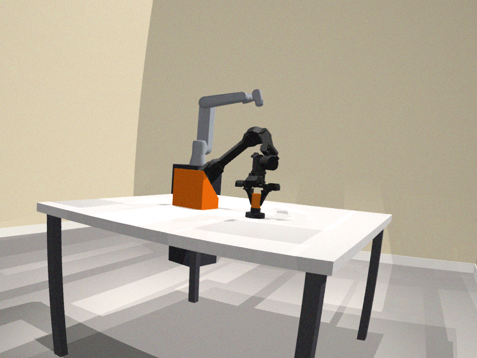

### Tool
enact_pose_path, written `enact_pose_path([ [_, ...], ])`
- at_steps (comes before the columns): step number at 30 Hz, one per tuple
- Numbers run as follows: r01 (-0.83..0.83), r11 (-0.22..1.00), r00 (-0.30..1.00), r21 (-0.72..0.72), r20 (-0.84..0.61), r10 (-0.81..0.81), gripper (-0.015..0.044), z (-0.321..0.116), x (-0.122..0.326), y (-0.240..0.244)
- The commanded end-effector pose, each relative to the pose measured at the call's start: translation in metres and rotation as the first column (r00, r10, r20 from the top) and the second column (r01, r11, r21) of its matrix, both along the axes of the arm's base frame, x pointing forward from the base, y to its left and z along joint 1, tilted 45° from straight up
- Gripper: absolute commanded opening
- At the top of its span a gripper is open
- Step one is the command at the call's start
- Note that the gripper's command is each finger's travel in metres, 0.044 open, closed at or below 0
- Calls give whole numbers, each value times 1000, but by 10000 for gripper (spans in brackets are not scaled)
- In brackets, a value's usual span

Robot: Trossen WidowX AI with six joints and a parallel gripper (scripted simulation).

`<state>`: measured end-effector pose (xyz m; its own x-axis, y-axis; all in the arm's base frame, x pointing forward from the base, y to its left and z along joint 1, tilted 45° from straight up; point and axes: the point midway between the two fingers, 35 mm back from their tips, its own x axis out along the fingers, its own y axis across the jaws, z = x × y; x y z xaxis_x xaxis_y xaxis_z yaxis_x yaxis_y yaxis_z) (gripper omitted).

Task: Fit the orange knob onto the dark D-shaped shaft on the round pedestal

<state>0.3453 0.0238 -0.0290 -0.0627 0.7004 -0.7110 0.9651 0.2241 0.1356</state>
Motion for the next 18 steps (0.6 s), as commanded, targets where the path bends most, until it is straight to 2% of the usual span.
enact_pose_path([
  [1,1,1000,1000,0,0,-1,131,0,0,-1],
  [13,1,1000,1000,0,0,-1,440,0,0,-1],
  [18,1,1000,1000,0,0,-1,440,0,0,-1],
])
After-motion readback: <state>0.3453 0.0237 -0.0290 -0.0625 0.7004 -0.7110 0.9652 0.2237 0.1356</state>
